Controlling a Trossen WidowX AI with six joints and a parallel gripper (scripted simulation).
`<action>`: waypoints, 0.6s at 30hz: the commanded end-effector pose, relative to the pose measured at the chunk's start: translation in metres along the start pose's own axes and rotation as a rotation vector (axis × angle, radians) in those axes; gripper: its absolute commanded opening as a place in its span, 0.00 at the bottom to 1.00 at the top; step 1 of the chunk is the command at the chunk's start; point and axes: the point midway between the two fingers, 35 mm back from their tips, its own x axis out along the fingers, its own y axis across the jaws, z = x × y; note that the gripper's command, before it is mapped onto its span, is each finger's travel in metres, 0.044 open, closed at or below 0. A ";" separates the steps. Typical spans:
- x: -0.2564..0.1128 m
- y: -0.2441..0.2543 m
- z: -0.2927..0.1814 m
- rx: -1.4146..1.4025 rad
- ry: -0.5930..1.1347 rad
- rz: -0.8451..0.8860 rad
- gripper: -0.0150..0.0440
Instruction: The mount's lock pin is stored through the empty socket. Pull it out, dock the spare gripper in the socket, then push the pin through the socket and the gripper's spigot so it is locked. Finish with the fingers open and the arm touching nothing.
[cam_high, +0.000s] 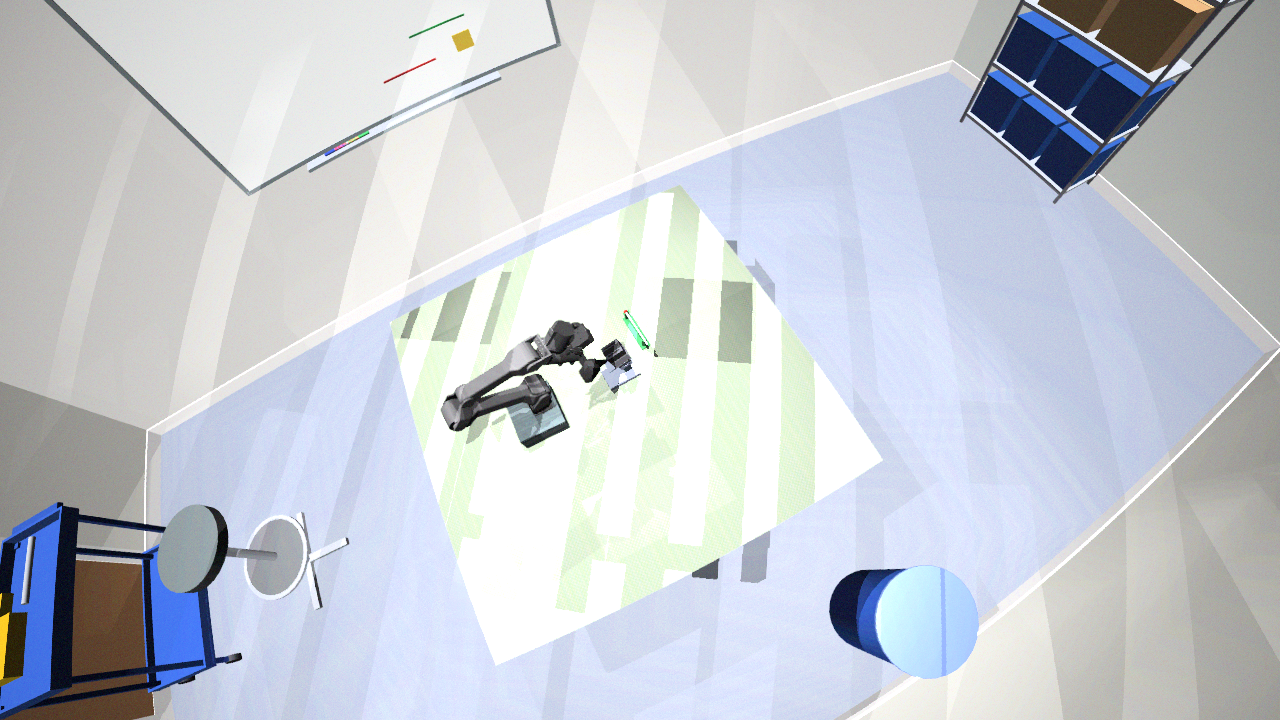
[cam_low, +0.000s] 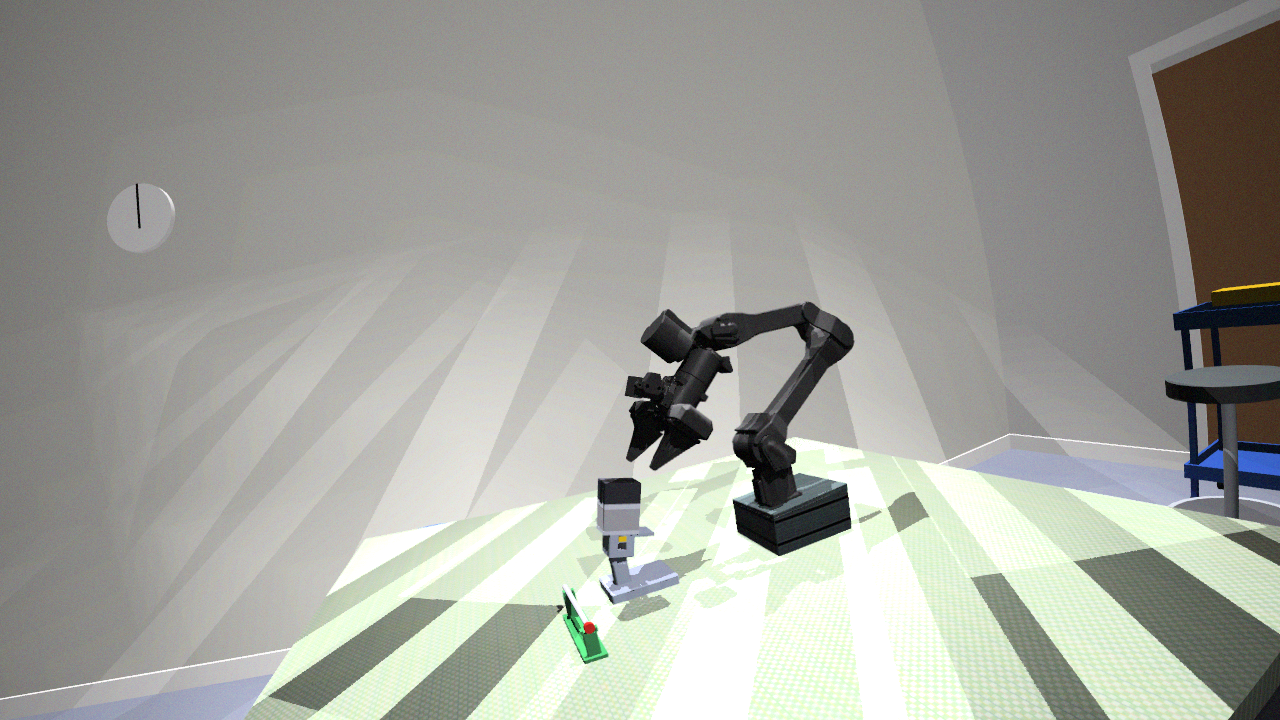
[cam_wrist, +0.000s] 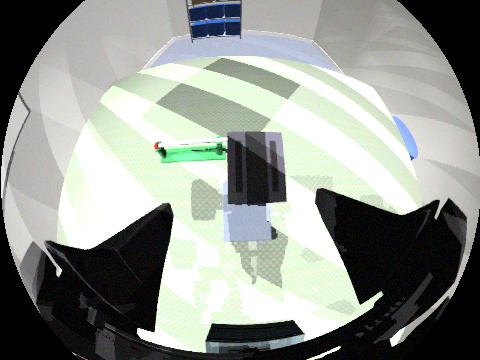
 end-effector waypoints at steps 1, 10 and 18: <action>-0.005 0.000 0.005 0.002 -0.005 -0.002 1.00; -0.020 0.001 0.018 -0.005 -0.001 0.005 1.00; -0.035 0.001 0.030 -0.010 -0.006 0.011 1.00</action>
